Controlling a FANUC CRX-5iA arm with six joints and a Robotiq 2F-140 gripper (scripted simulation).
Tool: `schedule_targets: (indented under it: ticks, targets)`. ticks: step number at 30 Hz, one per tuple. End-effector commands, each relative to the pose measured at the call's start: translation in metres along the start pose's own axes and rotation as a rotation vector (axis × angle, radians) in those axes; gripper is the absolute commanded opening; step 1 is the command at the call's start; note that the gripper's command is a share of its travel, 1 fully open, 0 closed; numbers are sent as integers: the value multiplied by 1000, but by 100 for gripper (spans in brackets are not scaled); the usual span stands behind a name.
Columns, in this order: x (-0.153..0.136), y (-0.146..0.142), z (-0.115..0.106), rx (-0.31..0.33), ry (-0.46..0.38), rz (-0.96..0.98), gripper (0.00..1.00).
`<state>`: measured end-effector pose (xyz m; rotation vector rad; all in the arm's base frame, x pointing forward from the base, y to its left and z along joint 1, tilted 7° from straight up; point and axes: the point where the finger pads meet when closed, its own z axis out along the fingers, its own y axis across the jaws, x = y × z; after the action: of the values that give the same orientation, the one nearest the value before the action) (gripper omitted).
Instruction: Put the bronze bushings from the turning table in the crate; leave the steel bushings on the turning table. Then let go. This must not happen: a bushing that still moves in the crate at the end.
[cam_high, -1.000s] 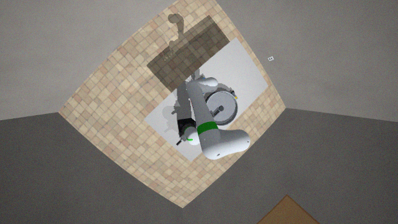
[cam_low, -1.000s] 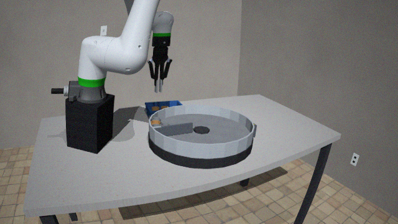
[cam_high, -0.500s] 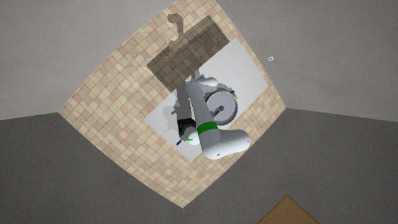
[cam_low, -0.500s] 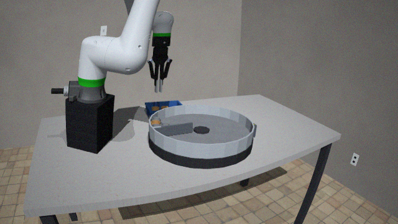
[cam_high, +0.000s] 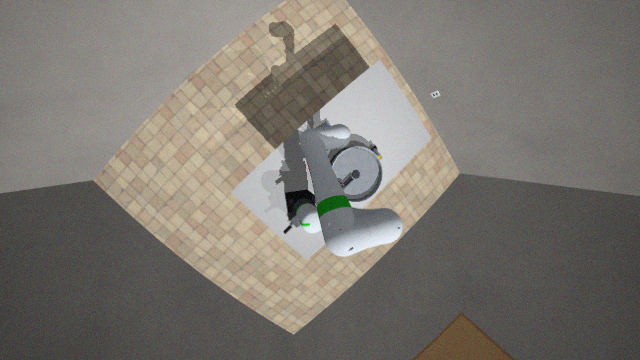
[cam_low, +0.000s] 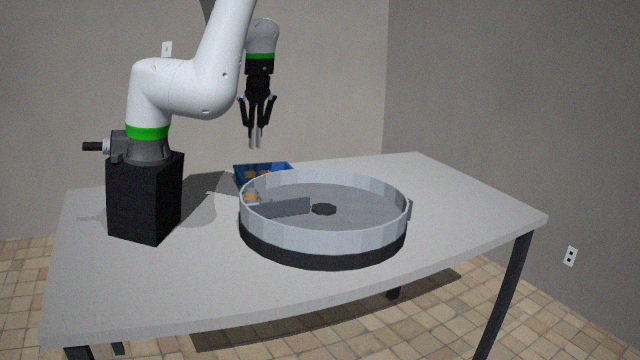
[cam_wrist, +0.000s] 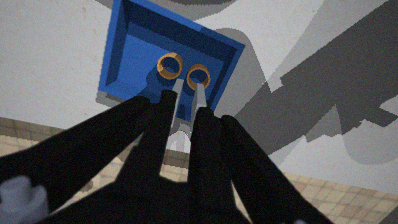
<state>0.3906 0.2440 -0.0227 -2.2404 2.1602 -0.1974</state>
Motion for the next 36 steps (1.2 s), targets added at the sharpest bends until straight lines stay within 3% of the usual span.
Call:
schedule_targets:
  ticks: [1, 18, 20, 22, 24, 26, 36]
  targets:
    - [0, 0, 0, 0, 0, 0, 10]
    - [3, 1, 0, 0, 0, 0, 10]
    - [23, 9, 0, 0, 0, 0, 10]
    - [63, 24, 1, 0, 0, 0, 10]
    - [63, 24, 1, 0, 0, 0, 10]
    - [105, 38, 1, 0, 0, 0, 10]
    - [210, 79, 6, 0, 0, 0, 10]
